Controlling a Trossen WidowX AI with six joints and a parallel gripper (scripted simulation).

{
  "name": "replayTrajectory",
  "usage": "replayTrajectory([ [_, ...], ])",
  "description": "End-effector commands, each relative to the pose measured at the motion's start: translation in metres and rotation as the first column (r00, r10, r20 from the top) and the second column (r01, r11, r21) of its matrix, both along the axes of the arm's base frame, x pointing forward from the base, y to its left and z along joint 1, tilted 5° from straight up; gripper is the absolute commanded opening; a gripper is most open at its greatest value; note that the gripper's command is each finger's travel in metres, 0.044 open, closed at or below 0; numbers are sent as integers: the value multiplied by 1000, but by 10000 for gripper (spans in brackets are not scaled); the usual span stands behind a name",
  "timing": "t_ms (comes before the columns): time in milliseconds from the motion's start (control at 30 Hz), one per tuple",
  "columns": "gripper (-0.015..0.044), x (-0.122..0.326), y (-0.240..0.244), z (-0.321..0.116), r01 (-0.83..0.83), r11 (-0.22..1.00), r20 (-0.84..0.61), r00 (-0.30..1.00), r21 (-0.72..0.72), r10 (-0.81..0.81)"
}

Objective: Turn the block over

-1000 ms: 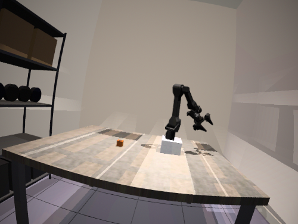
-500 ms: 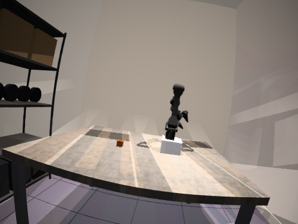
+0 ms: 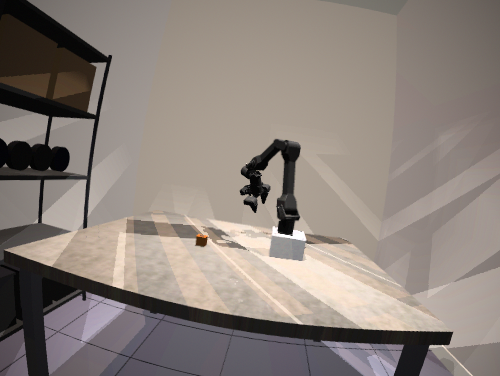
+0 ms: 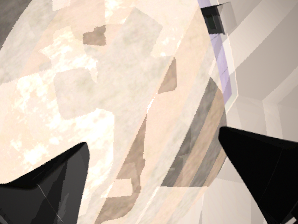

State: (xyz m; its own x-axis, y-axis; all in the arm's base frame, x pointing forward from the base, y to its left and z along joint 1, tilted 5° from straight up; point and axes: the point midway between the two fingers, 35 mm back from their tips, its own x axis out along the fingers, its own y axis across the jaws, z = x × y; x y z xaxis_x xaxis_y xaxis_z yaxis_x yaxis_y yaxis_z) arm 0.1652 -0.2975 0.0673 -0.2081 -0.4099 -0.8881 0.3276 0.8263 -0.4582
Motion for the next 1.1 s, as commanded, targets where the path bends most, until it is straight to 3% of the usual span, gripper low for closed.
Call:
replayTrajectory([
  [0,440,51,33,-6,-81,995,66,995,53,78],
  [367,440,161,192,-20,-288,918,217,948,274,233],
  [667,440,183,353,-23,-422,780,236,906,462,351],
  [867,440,181,365,-26,-428,769,234,904,475,359],
  [967,440,181,368,-56,-428,769,234,904,475,359],
  [1067,440,181,368,-58,-428,769,234,904,475,359],
])
